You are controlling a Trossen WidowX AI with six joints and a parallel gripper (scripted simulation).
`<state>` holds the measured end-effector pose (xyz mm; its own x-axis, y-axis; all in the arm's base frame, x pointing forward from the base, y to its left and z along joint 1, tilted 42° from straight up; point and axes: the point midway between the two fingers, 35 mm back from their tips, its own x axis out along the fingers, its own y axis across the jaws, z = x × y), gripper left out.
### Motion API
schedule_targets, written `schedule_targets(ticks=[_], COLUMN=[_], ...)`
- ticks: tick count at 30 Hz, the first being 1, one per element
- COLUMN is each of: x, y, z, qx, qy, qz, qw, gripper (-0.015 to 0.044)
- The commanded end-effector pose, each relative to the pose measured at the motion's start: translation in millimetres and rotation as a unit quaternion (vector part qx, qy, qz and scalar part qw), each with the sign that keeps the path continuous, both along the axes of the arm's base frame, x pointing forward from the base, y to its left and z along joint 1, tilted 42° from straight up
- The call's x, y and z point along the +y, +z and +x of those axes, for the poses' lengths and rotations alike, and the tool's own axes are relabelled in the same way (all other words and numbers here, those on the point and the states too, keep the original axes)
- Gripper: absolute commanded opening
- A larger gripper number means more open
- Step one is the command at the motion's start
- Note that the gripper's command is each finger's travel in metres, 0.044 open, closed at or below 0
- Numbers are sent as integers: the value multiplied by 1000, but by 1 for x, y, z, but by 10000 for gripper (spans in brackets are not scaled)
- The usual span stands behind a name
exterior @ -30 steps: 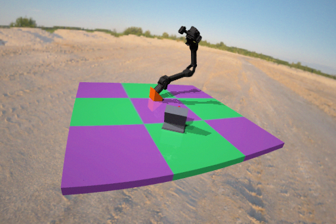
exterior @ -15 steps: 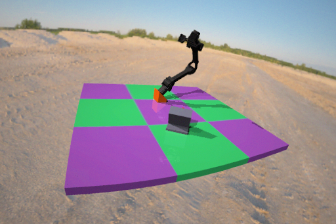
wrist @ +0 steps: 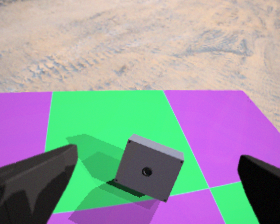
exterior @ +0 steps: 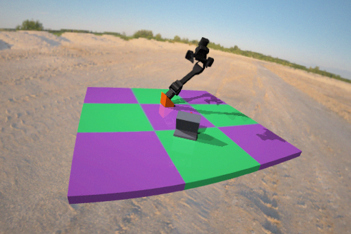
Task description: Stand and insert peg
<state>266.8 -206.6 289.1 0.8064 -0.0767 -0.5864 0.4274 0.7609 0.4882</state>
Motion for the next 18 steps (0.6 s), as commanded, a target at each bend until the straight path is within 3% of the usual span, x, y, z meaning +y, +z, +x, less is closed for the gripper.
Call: schedule_targets(ticks=[1,18], x=[21,137], y=[-27,-127], z=[12,32], qx=[30,191], qy=[40,214], qz=[38,184], qw=[998,940], gripper=[440,440])
